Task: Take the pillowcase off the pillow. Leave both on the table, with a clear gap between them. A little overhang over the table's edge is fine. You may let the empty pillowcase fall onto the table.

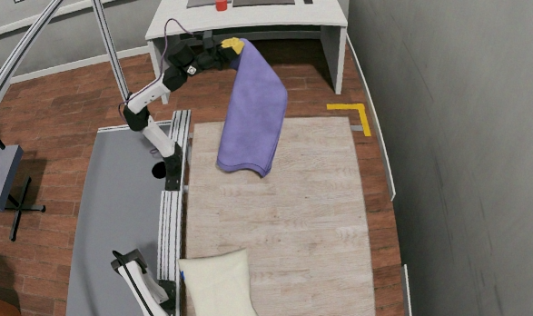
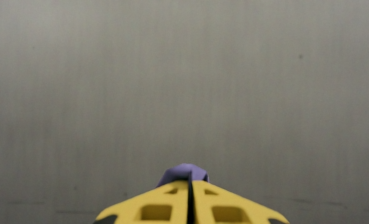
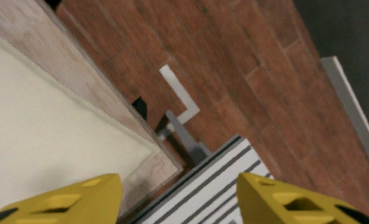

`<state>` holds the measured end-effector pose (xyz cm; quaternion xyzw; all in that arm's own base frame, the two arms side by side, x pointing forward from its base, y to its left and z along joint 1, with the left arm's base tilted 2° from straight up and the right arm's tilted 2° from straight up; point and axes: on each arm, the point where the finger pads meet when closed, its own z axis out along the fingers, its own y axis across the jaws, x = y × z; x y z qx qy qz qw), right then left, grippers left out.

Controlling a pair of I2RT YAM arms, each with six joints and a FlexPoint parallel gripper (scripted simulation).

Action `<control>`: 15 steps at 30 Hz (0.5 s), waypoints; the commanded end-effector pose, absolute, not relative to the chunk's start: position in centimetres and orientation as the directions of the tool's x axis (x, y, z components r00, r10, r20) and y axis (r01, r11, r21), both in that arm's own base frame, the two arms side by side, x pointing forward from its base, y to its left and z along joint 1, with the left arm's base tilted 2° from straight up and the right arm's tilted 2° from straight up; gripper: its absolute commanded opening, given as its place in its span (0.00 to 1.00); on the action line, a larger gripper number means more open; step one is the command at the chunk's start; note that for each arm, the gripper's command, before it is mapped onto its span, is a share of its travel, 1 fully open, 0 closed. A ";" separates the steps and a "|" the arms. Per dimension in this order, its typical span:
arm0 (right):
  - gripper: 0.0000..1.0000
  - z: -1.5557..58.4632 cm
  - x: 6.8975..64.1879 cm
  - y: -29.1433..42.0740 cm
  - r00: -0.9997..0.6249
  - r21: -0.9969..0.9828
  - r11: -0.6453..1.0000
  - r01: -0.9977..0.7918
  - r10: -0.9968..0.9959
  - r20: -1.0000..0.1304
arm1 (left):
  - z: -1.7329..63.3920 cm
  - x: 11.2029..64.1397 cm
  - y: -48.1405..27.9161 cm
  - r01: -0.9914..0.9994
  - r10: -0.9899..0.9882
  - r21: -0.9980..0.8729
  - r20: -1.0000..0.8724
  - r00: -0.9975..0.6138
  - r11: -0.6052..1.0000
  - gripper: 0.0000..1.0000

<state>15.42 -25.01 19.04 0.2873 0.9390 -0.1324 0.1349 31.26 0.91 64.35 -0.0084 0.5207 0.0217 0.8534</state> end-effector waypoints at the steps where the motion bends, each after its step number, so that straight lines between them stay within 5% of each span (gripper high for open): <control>1: 0.60 21.0 17.1 -26.5 -0.754 -0.228 0.763 0.606 0.459 -0.470 | 65.4 30.0 0.6 -0.029 0.016 0.001 -0.867 0.498 1.000 0.00; 15: 0.60 28.5 21.9 -25.8 -0.614 -0.250 0.752 0.610 0.248 -0.749 | 65.4 30.0 0.6 -0.029 0.016 0.001 -0.867 0.498 1.000 0.00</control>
